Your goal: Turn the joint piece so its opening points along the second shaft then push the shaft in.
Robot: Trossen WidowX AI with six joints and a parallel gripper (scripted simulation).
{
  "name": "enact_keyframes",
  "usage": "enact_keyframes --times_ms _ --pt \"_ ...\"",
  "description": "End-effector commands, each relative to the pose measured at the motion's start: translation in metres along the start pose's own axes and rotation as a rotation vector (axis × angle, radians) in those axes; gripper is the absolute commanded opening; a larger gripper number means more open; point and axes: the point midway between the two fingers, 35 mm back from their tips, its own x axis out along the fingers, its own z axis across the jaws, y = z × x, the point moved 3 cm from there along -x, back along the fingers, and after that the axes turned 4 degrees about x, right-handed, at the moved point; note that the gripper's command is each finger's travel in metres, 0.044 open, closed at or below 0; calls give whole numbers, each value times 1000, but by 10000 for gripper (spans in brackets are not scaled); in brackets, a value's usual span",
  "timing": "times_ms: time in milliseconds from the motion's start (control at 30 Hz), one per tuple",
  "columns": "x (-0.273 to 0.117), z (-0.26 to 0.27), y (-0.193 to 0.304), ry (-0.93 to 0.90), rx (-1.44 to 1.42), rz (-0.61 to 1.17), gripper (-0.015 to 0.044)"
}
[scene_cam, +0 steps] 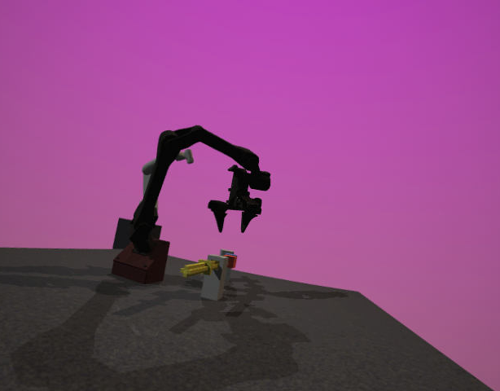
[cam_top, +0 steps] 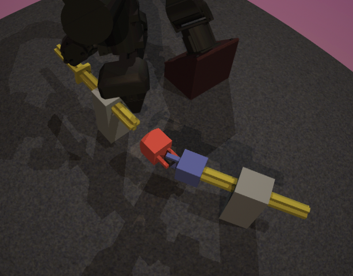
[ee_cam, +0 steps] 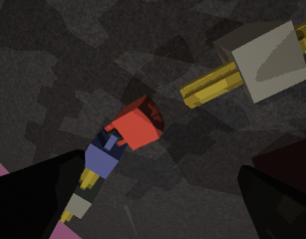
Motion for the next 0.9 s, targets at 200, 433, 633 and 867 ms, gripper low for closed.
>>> enact_keyframes --times_ms 200,433,633,867 --pt "8 -17 -15 -66 305 84 440" --pt "14 -29 -25 -109 528 148 440" --pt "20 -40 -33 -143 718 206 440" --pt "25 -50 -40 -171 889 260 440"
